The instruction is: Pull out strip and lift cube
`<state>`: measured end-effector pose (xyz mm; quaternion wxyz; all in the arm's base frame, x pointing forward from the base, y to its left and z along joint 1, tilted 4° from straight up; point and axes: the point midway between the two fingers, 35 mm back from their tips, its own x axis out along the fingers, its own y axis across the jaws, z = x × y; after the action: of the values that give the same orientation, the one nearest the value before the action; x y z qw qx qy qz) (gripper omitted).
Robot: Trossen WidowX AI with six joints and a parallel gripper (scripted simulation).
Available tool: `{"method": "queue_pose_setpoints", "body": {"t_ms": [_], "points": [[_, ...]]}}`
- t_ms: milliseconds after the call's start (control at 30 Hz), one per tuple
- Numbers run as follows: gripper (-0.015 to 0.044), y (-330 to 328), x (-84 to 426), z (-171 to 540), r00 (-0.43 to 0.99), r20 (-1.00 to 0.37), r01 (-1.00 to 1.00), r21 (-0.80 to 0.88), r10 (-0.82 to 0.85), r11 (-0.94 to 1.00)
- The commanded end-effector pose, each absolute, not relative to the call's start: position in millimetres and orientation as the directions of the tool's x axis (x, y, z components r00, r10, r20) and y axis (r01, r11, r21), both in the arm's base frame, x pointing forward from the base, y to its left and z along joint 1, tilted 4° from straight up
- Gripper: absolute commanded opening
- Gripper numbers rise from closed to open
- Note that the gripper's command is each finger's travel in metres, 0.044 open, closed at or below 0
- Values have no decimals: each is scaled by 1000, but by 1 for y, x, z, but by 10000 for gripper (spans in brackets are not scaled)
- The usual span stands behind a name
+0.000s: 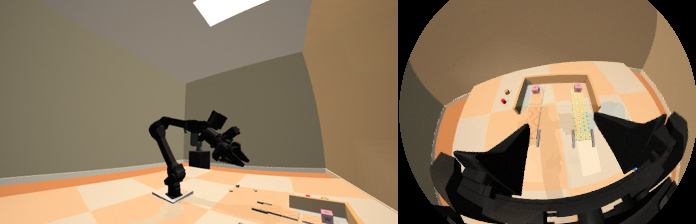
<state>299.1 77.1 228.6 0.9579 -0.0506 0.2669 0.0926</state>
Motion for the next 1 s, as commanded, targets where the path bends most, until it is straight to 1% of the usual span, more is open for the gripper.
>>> {"method": "queue_pose_setpoints", "body": {"t_ms": [0, 67, 200, 333, 467, 633, 700, 967], "points": [[374, 75, 300, 227, 838, -527, -200, -57, 141, 978], [321, 72, 308, 223, 808, -576, -189, -59, 121, 980], [216, 62, 331, 207, 697, -714, -153, -61, 64, 986], [111, 50, 351, 188, 558, -829, -118, -62, 15, 991], [6, 36, 367, 167, 390, -920, -90, -62, -22, 994], [0, 17, 381, 138, 157, -986, -52, -55, -46, 997], [0, 9, 382, 130, 94, -994, -41, -52, -48, 998], [0, 8, 384, 124, 86, -995, -40, -51, -48, 998]]}}
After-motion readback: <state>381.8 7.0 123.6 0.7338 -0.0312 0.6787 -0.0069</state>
